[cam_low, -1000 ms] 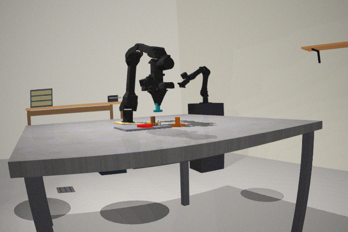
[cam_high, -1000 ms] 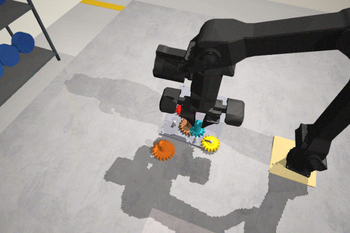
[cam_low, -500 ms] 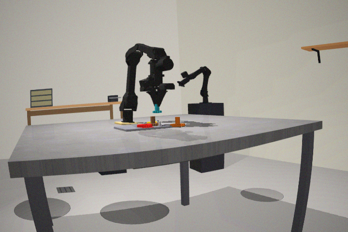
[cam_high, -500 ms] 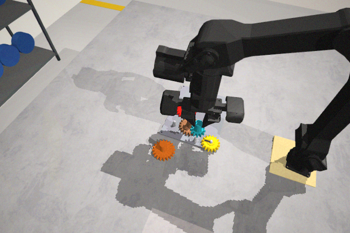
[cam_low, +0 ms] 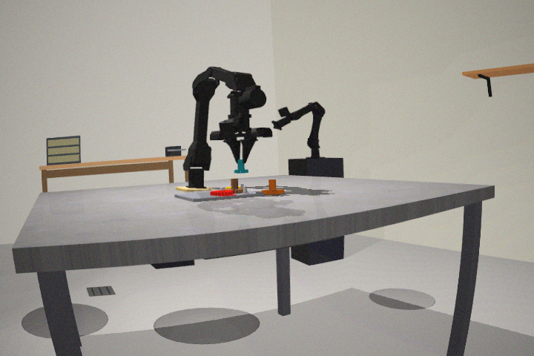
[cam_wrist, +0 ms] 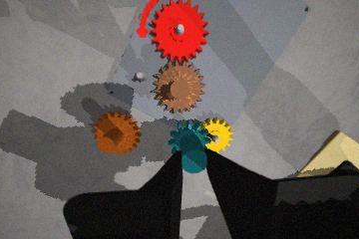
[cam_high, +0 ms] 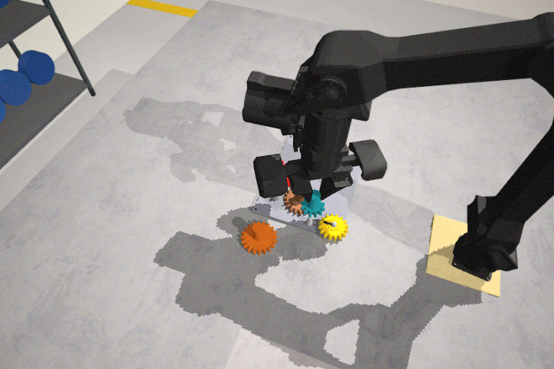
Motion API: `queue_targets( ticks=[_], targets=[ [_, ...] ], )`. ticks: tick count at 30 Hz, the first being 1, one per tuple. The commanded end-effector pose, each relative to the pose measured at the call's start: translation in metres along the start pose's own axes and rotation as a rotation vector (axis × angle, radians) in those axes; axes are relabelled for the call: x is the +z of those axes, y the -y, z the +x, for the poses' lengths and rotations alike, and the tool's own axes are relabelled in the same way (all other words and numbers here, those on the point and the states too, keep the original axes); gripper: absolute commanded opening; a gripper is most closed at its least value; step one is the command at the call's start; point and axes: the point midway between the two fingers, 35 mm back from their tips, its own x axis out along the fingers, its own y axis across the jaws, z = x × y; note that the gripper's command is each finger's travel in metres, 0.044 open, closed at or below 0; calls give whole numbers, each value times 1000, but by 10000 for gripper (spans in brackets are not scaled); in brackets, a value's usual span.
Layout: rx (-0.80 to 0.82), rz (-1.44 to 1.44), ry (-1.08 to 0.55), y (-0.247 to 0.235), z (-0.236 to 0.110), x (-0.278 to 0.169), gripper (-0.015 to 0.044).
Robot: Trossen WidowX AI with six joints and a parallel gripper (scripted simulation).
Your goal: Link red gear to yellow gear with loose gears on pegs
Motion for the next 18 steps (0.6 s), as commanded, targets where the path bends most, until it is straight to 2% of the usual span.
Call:
queue_targets(
  ticks=[1,18],
  targets=[
    [4,-21,-1,-1,-1,0,0],
    [5,-312,0,0,16,0,0]
  ],
)
